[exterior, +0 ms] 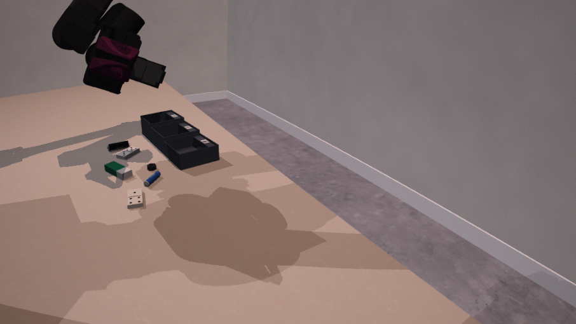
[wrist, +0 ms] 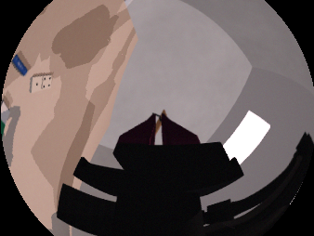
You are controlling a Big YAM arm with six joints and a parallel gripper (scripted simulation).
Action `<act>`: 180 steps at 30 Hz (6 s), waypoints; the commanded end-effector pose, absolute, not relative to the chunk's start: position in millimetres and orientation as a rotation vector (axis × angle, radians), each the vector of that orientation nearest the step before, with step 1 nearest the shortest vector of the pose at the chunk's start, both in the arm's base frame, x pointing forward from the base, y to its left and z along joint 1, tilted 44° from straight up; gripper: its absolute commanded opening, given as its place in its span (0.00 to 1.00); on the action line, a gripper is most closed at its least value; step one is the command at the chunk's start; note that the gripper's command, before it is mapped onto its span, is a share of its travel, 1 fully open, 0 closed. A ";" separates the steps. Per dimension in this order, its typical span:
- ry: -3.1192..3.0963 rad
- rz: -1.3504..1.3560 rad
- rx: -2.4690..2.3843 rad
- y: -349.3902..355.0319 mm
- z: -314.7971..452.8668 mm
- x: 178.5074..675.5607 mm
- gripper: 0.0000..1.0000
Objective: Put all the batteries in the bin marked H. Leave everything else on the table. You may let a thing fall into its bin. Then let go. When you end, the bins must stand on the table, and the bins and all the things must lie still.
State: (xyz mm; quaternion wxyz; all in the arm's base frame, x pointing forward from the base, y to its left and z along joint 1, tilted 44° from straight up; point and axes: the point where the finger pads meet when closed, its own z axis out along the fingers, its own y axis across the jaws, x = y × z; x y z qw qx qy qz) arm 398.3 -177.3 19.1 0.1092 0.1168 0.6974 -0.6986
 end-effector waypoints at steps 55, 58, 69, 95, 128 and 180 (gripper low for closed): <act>2.174 -0.592 -0.021 -112.9 47.4 458.3 0.09; 2.207 -0.466 0.002 -100.8 45.5 450.9 0.09; 2.317 -0.043 0.127 -60.7 43.2 419.7 0.09; 2.371 0.120 0.179 -42.5 38.1 414.5 0.09; 2.378 0.050 -0.003 -63.8 24.6 596.3 0.09; 2.365 0.049 0.014 -66.3 -18.1 641.7 0.09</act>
